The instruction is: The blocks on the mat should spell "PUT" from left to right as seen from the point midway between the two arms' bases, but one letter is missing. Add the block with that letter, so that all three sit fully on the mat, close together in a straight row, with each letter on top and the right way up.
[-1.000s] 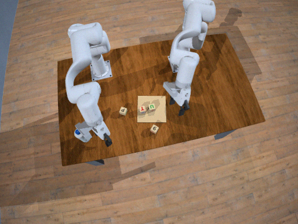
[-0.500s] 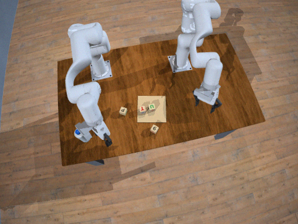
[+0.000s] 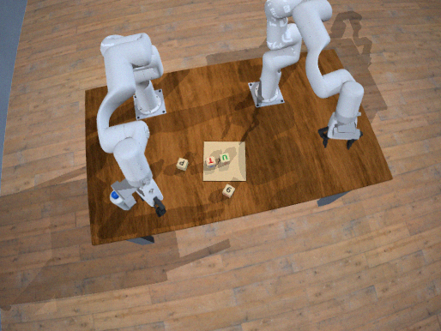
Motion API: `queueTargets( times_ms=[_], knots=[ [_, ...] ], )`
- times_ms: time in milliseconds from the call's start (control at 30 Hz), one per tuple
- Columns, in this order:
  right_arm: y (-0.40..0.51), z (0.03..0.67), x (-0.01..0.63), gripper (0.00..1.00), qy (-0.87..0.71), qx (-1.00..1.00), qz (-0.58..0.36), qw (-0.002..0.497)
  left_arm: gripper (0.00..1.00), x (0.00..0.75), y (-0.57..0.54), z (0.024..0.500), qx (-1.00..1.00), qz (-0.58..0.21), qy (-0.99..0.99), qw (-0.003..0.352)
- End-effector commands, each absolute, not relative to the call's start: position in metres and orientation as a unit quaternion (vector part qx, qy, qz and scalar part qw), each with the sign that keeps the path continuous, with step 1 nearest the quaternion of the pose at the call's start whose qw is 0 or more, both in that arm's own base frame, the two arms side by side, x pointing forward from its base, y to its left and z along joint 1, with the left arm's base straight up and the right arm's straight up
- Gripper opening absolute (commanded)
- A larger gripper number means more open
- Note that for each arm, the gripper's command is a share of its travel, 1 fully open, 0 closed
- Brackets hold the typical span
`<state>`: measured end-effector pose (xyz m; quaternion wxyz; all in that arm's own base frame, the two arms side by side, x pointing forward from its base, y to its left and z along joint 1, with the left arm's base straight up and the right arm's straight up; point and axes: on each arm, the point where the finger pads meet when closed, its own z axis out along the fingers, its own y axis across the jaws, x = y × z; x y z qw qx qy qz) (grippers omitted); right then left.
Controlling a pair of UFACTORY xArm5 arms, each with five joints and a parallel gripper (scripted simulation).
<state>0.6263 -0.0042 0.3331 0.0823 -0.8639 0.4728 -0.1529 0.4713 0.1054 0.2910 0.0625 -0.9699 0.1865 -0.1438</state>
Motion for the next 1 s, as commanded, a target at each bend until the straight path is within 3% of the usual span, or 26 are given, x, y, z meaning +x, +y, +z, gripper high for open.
queueTargets(
  times_ms=[0, 533, 967],
  knots=[
    [-0.004, 0.336, 0.627, 1.00, 0.473, -0.864, -0.155, 0.083, 1.00, 0.454, 0.162, 0.289, -0.981, -0.132, 0.122, 0.066],
    [-0.004, 0.336, 0.627, 1.00, 0.473, -0.864, -0.155, 0.083, 1.00, 0.356, 0.288, 0.276, -0.984, -0.087, -0.147, 0.055],
    [-0.004, 0.336, 0.627, 1.00, 0.473, -0.864, -0.155, 0.083, 1.00, 0.223, 0.375, 0.264, -0.922, -0.051, -0.382, 0.038]
  ],
)
